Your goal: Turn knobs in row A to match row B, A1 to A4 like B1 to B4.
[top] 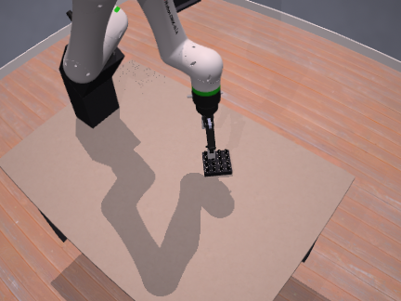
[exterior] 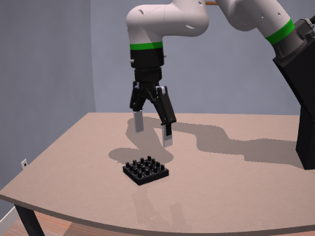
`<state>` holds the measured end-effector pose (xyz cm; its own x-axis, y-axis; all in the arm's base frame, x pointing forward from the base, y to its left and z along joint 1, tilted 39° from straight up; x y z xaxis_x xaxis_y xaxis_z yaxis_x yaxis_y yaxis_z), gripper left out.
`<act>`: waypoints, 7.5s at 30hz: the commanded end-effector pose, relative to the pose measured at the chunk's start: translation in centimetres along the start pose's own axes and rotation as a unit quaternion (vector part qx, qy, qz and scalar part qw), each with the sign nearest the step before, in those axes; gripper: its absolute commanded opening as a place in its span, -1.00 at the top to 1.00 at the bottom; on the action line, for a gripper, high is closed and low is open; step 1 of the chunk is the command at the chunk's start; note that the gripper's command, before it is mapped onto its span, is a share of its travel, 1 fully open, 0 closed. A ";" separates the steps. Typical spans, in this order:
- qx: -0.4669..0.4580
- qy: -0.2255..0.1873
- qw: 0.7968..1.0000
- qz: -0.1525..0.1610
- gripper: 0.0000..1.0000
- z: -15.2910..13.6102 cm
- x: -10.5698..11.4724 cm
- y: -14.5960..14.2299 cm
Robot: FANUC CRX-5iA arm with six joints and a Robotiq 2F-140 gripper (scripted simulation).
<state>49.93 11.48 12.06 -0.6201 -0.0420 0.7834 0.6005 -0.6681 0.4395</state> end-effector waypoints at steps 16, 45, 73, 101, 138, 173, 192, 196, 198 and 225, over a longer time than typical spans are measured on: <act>0.000 0.000 1.000 0.000 -1.00 0.0 0.0 0.0; 0.000 0.000 1.000 0.000 -1.00 0.0 0.0 0.0; 0.000 0.000 1.000 0.000 -1.00 -3.3 0.1 0.0; 0.000 0.000 1.000 0.000 -1.00 -5.3 0.1 -0.1; 0.000 0.000 1.000 0.000 -1.00 -5.3 0.1 -0.1; 0.000 0.000 1.000 0.000 -1.00 -5.3 0.1 -0.1; -0.012 0.000 1.000 -0.001 -1.00 -5.2 0.1 -0.1; -0.046 0.001 0.999 -0.002 -1.00 -4.8 0.0 0.1; -0.085 0.002 0.996 -0.003 -1.00 -4.5 0.0 0.2; -0.496 0.012 0.868 -0.006 -1.00 -0.5 -0.4 0.8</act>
<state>50.11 10.14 11.74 -0.6290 -0.0490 0.7758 -0.0286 -0.9959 -0.0861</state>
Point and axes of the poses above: the point where the finger pads meet when closed, its own x axis back along the fingers, its own y axis across the jaws, z = x × y, the point moved 5 cm from there along x, back along the fingers, and after that the axes turned 2 degrees about -x, right-handed, at the moved point
